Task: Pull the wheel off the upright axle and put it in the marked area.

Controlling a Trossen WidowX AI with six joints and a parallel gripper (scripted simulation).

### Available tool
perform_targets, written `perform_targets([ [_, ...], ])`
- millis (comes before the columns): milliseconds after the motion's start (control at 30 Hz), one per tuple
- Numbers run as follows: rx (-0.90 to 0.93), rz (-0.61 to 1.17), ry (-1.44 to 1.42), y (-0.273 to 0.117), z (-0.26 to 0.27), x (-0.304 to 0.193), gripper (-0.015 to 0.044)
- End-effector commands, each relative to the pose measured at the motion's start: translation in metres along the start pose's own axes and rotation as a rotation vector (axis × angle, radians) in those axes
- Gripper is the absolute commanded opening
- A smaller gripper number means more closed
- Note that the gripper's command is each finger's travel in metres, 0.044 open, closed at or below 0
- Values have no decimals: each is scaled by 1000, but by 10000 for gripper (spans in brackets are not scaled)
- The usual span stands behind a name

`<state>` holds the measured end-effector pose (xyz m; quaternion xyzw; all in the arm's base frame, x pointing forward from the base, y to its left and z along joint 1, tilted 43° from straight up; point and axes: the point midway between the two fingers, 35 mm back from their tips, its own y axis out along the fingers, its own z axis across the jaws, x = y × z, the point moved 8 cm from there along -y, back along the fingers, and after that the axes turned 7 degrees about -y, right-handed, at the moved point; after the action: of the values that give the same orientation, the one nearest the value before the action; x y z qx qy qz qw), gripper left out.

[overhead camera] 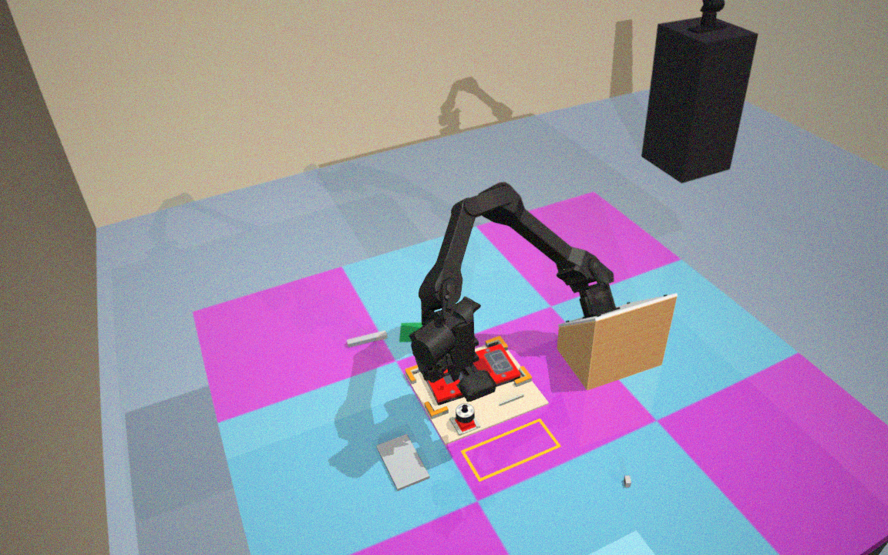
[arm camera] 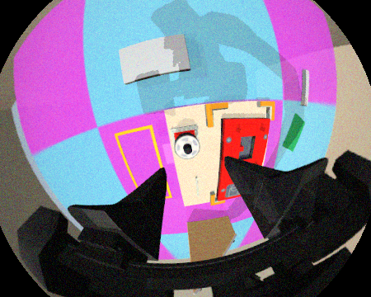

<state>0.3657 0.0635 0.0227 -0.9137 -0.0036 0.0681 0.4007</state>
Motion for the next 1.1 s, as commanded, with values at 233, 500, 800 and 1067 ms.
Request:
perform_targets([
  [233,3,-7,6,51,2,0,300],
  [500,1,-6,6,73,3,-3,300],
  [800,5,8,11,71,1,-4,181],
  [1067,5,8,11,70,1,-4,50],
])
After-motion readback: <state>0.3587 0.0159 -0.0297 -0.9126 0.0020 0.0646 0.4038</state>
